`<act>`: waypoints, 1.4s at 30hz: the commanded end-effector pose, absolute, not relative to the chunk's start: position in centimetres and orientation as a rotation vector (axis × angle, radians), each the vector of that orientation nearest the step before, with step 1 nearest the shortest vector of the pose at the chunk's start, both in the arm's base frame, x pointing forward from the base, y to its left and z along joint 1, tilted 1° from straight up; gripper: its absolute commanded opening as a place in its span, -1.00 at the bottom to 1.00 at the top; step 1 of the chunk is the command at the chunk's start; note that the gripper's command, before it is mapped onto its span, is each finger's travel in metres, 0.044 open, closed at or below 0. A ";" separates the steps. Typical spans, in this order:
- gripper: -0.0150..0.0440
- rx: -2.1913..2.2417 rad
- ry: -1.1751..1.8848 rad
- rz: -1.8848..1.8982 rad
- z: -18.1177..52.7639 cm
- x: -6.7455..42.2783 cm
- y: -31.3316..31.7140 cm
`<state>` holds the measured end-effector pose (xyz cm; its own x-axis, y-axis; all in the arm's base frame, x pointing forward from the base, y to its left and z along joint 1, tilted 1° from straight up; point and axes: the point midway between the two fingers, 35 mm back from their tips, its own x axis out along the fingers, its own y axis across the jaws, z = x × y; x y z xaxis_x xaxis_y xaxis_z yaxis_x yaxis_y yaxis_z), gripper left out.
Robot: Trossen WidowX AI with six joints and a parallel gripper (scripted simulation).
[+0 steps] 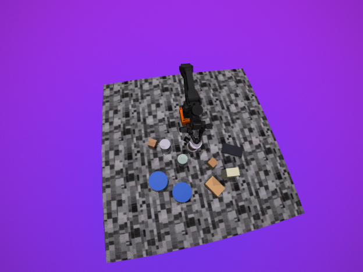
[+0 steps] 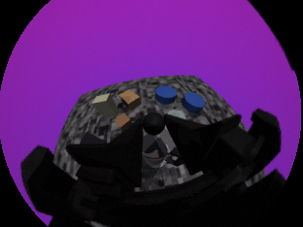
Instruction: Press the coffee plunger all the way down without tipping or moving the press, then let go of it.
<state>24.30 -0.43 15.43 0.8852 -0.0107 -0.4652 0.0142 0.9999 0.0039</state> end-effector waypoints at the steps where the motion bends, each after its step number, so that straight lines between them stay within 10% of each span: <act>1: -0.07 0.007 0.485 -0.013 15.4 24.3 -0.4; 5: -0.07 0.007 0.485 -0.013 15.4 24.3 -0.4; 17: 1.00 0.007 0.485 -0.013 15.4 24.3 -0.4; 42: 1.00 0.013 0.504 -0.016 22.9 21.0 -0.6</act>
<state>21.01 -0.67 22.88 0.8767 -0.0184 -0.4807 0.0254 0.9996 0.0080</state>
